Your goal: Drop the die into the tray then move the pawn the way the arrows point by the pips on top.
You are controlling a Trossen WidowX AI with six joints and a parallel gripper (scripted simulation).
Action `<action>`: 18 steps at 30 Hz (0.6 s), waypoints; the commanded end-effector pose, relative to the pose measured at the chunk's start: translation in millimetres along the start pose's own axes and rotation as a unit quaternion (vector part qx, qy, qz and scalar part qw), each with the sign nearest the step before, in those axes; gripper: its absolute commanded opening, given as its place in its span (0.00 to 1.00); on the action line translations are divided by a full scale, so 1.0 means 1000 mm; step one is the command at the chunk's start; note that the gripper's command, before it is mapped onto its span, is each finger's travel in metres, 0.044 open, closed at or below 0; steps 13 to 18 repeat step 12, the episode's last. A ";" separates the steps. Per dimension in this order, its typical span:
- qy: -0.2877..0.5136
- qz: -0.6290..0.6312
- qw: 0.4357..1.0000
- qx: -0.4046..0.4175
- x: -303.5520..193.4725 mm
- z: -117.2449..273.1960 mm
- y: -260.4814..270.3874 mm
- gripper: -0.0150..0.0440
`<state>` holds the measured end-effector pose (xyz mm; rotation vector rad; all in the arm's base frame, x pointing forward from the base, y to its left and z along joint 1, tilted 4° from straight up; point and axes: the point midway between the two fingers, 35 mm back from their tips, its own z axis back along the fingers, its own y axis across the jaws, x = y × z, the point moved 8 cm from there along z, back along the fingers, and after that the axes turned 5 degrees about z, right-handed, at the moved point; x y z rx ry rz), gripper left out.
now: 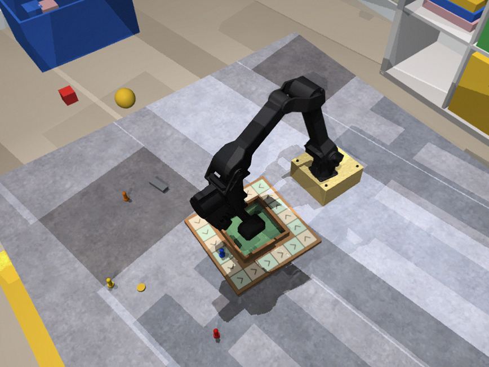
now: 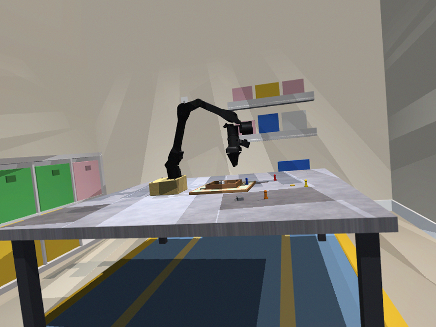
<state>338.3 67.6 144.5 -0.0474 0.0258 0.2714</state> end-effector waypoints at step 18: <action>-0.006 -0.009 1.000 0.000 -0.066 0.034 0.005 1.00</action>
